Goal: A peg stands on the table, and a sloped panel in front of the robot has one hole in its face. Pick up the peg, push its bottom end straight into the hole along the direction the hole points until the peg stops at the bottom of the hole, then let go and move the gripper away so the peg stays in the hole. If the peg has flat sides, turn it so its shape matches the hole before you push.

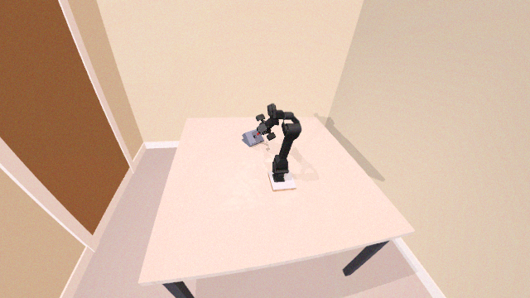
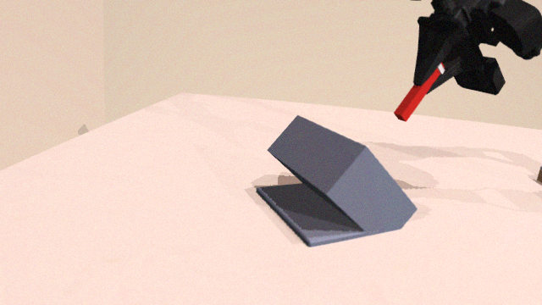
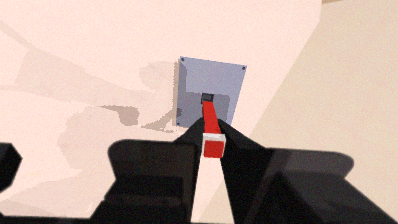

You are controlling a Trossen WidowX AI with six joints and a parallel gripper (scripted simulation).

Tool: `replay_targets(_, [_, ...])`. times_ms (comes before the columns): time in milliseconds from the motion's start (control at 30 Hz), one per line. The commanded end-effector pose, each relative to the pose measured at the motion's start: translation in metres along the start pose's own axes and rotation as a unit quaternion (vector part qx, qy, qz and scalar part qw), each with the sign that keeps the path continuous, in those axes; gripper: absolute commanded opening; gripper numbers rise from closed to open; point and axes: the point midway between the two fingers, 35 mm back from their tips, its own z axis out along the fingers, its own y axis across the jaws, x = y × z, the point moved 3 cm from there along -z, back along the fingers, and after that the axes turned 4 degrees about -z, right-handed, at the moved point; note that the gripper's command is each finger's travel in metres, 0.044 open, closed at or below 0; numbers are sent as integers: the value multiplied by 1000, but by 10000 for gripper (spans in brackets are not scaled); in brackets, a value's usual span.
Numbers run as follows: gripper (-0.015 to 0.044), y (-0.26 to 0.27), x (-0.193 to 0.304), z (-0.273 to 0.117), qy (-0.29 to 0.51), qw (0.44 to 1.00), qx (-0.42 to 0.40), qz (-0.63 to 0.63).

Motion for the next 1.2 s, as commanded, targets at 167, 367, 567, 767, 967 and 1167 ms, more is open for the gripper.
replay_targets(167, [0,0,4,15,3,1000,10,13])
replay_targets(367, [0,1,7,24,7,1000,17,20])
replay_targets(567, [0,1,8,30,9,999,22,25])
replay_targets(767, [0,3,9,36,12,999,27,30])
replay_targets(967, [0,3,9,39,12,999,27,30])
replay_targets(1167, [0,2,10,46,12,999,27,30])
